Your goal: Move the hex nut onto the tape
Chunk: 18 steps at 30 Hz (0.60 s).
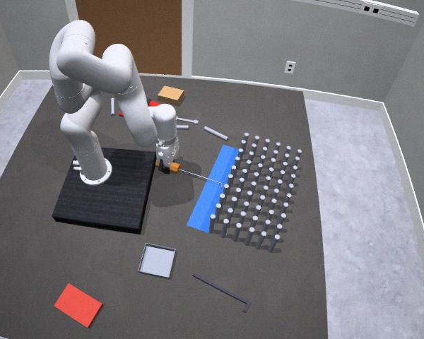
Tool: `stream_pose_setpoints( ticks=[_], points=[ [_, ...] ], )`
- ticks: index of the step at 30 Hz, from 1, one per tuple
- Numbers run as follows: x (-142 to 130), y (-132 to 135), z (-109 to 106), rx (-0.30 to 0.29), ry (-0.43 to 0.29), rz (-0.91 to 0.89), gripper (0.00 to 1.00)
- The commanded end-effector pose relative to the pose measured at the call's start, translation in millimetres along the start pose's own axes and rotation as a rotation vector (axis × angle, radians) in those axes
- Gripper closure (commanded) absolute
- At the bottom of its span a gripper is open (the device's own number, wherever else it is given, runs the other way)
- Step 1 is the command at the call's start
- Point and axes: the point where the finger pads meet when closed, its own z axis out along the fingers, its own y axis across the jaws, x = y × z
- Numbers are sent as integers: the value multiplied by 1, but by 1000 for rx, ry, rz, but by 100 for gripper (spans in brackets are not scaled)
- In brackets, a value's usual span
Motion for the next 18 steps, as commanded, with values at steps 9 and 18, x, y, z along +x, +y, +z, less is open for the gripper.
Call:
stream_pose_setpoints(
  ticks=[9,18],
  points=[
    [-1,1,-6,-2,-1,0,100],
    [-1,1,-14,-1,-1,0,100]
  ],
)
